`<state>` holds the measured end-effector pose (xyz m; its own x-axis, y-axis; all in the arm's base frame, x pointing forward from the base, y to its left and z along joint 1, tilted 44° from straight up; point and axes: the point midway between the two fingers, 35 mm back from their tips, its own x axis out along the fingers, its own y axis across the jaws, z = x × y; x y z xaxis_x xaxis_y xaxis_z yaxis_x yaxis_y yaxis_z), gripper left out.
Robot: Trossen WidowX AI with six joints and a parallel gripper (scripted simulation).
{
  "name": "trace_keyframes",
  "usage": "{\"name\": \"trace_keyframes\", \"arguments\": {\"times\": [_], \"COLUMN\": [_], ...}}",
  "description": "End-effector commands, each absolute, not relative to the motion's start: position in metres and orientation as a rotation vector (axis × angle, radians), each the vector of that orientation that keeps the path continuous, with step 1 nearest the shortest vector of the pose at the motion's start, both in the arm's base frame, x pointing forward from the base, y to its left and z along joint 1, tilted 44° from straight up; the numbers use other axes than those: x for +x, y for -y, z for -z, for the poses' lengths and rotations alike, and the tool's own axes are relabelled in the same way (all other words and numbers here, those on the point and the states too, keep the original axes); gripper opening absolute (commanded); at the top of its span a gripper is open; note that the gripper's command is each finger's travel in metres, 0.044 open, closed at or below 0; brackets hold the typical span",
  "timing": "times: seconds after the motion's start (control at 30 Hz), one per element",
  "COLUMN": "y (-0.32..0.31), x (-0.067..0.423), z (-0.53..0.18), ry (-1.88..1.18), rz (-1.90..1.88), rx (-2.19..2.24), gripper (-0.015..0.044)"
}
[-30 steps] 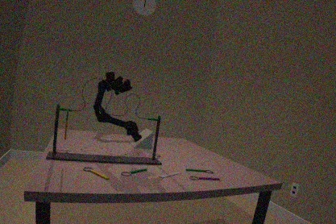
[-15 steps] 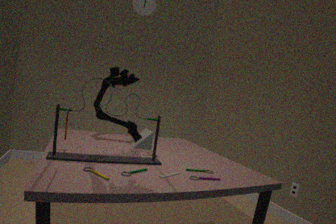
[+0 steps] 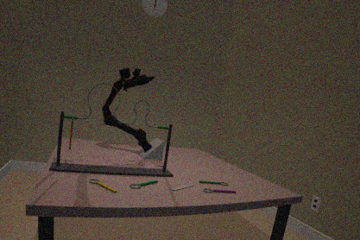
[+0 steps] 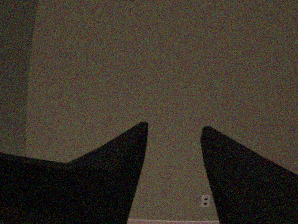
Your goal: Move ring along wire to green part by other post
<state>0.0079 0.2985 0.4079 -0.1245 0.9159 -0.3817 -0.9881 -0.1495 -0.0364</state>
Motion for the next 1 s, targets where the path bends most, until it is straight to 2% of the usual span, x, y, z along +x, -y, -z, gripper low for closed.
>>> {"name": "trace_keyframes", "arguments": {"times": [0.0, 0.47, 0.97], "y": [-0.306, -0.295, -0.220], "x": [0.039, 0.160, 0.279], "z": [-0.416, -0.444, -0.473], "ry": [-0.223, -0.081, 0.086], "rz": [-1.622, -1.346, -1.031], "rx": [-0.326, -0.235, -0.240], "gripper": [0.0160, 0.0160, 0.0160]}}
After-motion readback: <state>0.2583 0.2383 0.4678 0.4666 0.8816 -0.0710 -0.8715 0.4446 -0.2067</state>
